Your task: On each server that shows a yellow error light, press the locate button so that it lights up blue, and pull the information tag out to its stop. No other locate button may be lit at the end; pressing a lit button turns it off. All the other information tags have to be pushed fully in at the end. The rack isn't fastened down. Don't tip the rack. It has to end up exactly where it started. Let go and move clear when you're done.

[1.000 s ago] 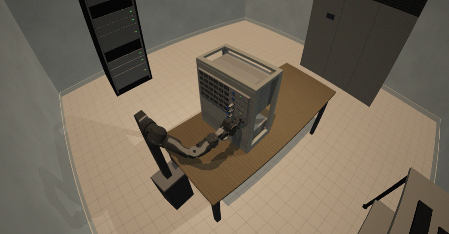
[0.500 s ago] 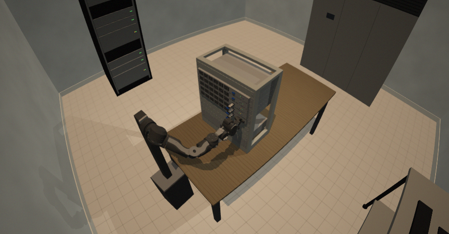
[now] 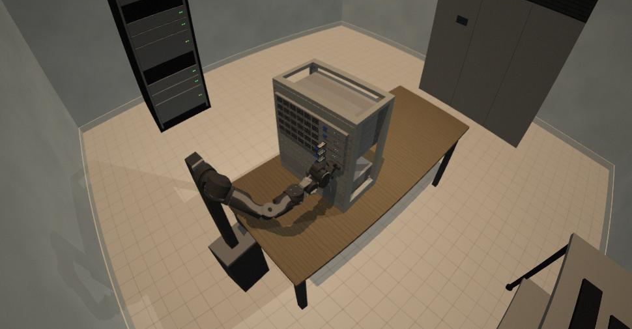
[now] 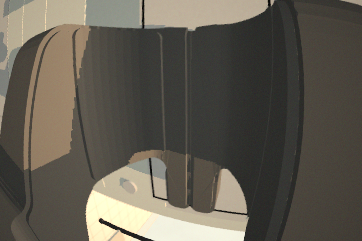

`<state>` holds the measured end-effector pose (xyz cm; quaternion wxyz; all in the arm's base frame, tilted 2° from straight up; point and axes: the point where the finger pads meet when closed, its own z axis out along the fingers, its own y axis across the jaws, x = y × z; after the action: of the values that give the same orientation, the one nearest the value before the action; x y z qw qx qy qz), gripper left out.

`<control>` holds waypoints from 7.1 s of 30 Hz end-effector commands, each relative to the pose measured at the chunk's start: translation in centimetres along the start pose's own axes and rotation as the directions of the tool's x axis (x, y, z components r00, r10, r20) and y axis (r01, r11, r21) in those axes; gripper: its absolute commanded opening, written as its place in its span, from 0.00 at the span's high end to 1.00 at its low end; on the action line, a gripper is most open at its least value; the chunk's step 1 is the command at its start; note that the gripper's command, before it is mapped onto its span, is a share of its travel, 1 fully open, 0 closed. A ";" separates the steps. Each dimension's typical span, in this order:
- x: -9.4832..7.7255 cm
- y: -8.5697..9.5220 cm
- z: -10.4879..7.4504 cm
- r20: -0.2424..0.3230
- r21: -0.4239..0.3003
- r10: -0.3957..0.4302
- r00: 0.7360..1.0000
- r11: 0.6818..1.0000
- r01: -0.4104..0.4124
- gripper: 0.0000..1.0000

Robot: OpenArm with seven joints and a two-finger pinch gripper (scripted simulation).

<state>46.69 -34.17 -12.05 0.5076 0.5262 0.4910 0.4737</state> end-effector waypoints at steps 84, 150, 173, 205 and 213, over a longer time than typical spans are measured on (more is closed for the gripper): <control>-0.1 4.6 -10.2 -0.003 -0.001 0.002 1.000 1.000 -0.002 1.00; 0.0 4.5 -0.9 -0.004 0.002 0.002 1.000 1.000 -0.002 1.00; 0.2 4.5 -0.8 -0.006 0.001 0.002 1.000 1.000 -0.002 1.00; 0.1 4.4 -0.7 -0.004 0.002 0.002 1.000 1.000 -0.002 1.00; 0.2 4.5 -0.6 -0.004 0.002 0.002 1.000 1.000 -0.002 1.00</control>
<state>46.16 -34.05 -7.48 0.5074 0.5261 0.4896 0.4755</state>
